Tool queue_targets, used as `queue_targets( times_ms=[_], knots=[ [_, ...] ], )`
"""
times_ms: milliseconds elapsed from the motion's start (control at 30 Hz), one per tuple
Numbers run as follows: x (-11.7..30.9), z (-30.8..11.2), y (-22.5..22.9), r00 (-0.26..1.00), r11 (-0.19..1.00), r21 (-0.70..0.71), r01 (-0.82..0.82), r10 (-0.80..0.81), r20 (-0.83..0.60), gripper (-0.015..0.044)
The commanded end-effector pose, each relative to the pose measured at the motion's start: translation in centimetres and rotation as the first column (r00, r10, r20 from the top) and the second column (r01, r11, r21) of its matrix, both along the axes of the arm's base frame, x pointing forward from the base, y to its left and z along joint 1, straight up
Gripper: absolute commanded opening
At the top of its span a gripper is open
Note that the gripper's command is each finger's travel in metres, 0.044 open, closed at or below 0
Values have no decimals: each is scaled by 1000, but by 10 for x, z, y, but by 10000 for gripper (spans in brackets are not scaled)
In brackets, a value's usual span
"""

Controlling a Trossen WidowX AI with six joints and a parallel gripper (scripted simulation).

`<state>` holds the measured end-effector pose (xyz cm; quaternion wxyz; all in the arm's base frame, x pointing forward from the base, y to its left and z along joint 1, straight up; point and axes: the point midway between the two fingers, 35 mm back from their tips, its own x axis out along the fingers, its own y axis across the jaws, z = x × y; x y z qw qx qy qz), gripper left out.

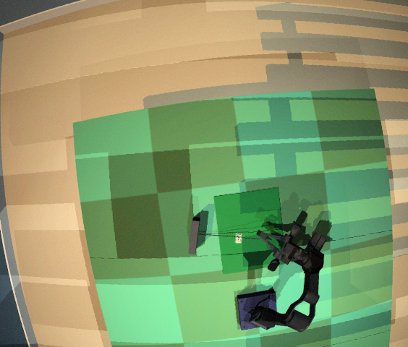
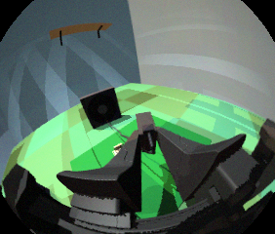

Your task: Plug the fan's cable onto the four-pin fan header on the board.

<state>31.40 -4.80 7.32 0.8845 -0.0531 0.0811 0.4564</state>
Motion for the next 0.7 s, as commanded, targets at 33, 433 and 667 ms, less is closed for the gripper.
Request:
queue_targets(
  times_ms=[33,433,667],
  knots=[
    [-1,-5,-2,1000,1000,-3,0,0,2,0],
    [-2,-15,-4,1000,1000,-3,0,0,1,0],
    [-3,-20,-6,1000,1000,-3,0,0,1,0]
  ],
)
